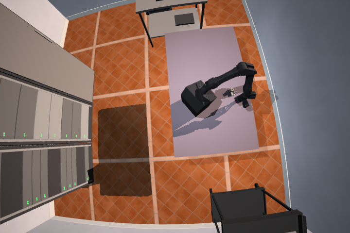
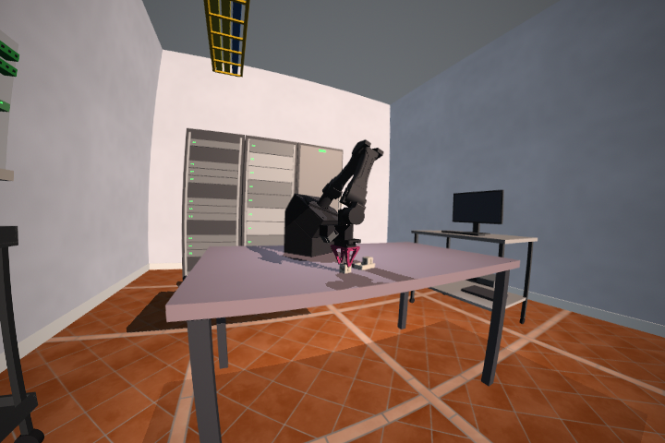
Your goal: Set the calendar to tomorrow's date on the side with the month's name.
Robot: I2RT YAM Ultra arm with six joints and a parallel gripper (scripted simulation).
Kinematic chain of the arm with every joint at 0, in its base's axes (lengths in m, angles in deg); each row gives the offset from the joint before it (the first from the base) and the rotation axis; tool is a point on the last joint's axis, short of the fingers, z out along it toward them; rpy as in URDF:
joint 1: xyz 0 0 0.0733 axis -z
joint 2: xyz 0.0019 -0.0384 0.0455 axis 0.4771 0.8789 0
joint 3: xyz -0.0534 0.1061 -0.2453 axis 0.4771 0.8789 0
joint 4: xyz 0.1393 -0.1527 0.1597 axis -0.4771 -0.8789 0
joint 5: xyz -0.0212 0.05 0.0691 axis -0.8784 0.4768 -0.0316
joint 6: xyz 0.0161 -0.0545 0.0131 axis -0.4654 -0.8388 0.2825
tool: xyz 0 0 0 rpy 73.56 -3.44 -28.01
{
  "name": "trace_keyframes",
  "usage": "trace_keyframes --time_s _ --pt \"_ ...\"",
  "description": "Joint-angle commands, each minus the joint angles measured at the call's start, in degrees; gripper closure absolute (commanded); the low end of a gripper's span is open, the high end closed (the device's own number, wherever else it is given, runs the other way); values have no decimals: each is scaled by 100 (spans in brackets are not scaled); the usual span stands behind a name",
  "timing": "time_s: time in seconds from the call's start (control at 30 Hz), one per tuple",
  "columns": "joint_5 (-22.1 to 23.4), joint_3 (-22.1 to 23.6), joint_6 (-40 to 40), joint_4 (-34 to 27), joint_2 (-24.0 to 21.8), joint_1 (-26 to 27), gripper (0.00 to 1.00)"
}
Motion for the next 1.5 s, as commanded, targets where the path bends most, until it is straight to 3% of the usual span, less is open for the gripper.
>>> trace_keyframes --time_s 0.0,1.47 --pt "-93 -171 78 176 167 -66 53" --pt "-119 -108 114 208 325 -68 53"
